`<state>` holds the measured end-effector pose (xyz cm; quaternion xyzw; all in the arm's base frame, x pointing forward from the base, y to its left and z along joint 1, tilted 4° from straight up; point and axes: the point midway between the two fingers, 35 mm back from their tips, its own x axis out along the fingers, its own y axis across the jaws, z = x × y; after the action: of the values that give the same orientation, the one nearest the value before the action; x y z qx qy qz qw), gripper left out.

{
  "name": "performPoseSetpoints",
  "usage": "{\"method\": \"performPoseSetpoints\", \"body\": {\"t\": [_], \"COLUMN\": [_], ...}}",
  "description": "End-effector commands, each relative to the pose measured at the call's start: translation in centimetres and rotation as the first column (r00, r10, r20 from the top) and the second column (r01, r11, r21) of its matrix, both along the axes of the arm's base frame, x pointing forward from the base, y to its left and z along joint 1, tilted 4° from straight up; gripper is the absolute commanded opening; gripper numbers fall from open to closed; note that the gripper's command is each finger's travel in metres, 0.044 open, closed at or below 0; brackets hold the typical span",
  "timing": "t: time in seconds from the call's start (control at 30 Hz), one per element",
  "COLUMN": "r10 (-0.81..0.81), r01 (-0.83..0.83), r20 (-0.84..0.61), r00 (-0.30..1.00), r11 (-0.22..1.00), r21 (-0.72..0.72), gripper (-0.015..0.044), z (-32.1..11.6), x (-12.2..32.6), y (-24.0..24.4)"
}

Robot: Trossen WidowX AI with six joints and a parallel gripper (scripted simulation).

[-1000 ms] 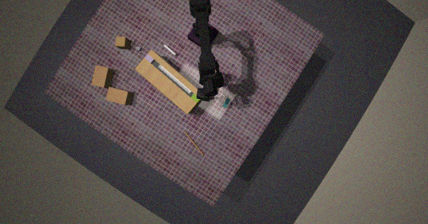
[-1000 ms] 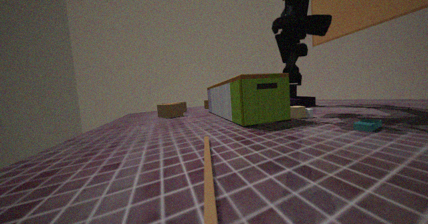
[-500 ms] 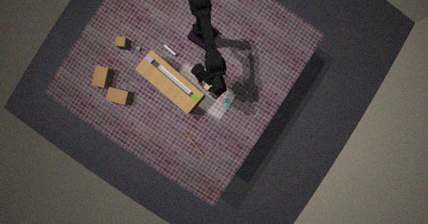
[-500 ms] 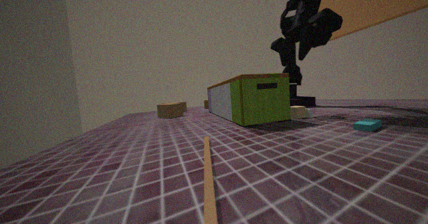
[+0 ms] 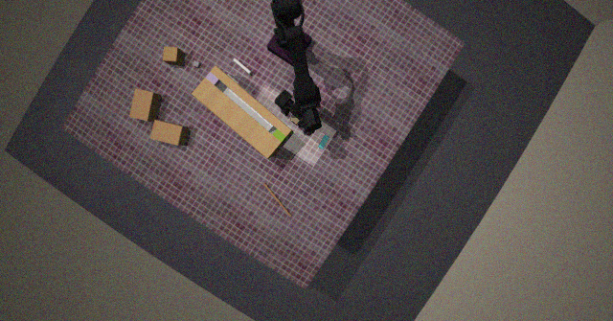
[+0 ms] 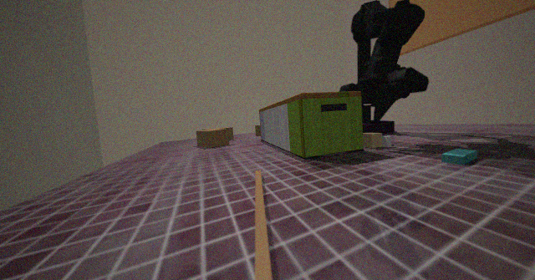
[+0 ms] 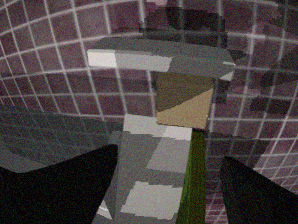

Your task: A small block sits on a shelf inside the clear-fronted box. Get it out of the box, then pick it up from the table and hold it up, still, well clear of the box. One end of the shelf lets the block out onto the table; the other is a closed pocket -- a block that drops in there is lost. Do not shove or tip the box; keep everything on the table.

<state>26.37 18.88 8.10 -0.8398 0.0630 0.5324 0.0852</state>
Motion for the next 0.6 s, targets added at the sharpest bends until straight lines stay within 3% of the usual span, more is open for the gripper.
{"method": "performPoseSetpoints", "body": {"t": [0.0, 0.57], "r10": [0.002, 0.002], "r01": [-0.002, -0.002], "r20": [0.025, 0.025], "r00": [1.0, 1.0], "r11": [1.0, 1.0], "r21": [0.017, 0.017], "gripper": [0.0285, 0.0285], "z": [0.4, -2.1], "x": [0.4, 0.5], "y": [0.3, 0.6]}}
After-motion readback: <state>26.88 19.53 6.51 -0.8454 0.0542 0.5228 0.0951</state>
